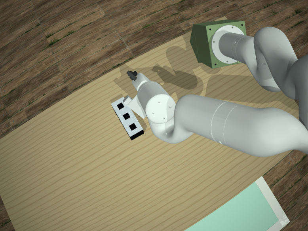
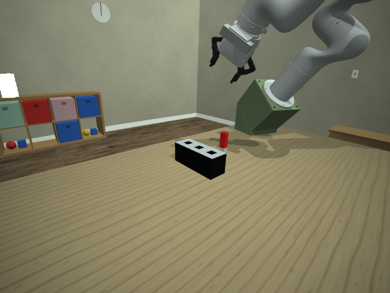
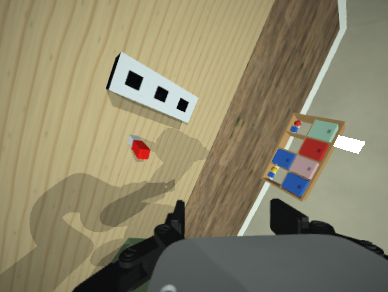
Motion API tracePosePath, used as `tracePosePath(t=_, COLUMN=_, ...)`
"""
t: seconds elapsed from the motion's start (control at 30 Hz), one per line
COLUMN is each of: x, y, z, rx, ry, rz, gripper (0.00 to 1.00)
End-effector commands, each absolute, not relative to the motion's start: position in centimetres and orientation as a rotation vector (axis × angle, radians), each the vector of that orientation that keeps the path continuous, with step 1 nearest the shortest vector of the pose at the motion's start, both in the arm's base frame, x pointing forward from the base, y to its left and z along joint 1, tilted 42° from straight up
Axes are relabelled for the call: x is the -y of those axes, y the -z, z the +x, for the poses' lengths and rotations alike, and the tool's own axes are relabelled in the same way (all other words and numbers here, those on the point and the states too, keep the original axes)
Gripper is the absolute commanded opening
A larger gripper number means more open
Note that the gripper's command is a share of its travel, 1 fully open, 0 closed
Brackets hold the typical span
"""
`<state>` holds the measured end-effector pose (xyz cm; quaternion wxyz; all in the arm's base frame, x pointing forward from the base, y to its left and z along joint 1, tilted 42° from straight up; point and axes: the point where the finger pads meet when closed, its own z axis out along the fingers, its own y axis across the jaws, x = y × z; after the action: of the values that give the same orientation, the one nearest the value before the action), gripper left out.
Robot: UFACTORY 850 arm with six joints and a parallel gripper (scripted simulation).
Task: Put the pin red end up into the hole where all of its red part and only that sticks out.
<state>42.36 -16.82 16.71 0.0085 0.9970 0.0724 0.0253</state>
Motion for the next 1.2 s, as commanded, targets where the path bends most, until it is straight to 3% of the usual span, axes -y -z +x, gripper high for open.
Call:
tracePosePath(t=0.0, x=16.87, y=-16.69, z=42.52, rx=-0.586, ry=-0.310, rz=3.144, gripper=1.00)
tracePosePath(t=0.33, x=16.87, y=-16.69, z=42.52, rx=-0.685, ry=-0.374, rz=3.142, gripper=1.00)
tracePosePath(t=0.37, x=16.99, y=-16.75, z=42.62, rx=-1.001, ry=-0.486, rz=3.020, gripper=1.00)
tracePosePath(t=0.6, x=16.99, y=-16.75, z=42.62, rx=-1.244, ry=-0.623, rz=2.945, gripper=1.00)
tracePosePath(t=0.9, x=16.99, y=-16.75, z=42.62, rx=-1.266, ry=-0.647, rz=2.938, gripper=1.00)
tracePosePath(t=0.93, x=17.04, y=-16.90, z=42.88, rx=-1.582, ry=-0.760, rz=2.812, gripper=1.00)
tracePosePath(t=1.17, x=17.04, y=-16.90, z=42.88, rx=-1.808, ry=-0.931, rz=2.678, gripper=1.00)
